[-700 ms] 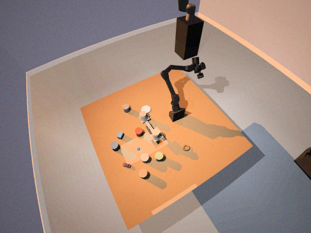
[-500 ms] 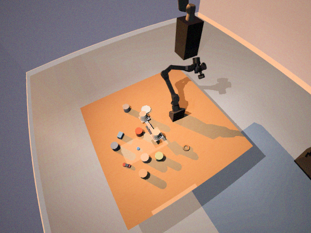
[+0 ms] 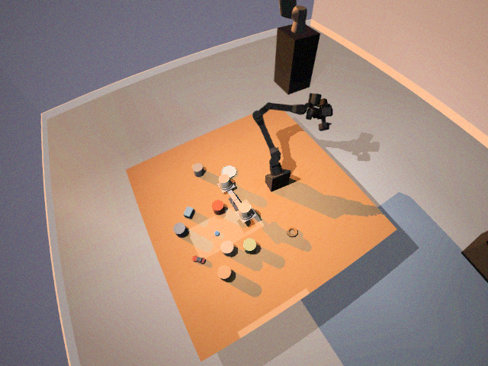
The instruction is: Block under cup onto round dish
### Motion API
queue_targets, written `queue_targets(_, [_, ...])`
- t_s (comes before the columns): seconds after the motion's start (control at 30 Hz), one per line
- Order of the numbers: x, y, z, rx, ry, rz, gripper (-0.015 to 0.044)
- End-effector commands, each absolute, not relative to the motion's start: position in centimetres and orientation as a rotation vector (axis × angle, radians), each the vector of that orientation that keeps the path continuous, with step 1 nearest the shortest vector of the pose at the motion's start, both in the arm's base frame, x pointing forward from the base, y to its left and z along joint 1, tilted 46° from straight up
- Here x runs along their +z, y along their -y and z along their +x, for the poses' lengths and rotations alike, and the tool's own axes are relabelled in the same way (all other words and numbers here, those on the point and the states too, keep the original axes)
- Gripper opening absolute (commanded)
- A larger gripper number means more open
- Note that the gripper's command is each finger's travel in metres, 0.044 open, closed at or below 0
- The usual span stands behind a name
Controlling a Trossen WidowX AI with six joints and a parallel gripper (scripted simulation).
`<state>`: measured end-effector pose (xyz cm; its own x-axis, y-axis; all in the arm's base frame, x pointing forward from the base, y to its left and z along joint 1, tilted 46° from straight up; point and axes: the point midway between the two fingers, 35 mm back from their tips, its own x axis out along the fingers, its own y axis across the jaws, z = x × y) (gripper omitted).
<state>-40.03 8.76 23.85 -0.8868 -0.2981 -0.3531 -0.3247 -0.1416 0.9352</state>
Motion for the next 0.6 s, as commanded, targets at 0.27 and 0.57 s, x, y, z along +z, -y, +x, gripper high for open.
queue_targets(0.27, [19.2, -17.4, -36.0, 1.945, -1.873, -0.55, 0.044])
queue_targets(0.57, [15.7, -23.3, -30.6, 1.682, -1.73, -0.437, 0.044])
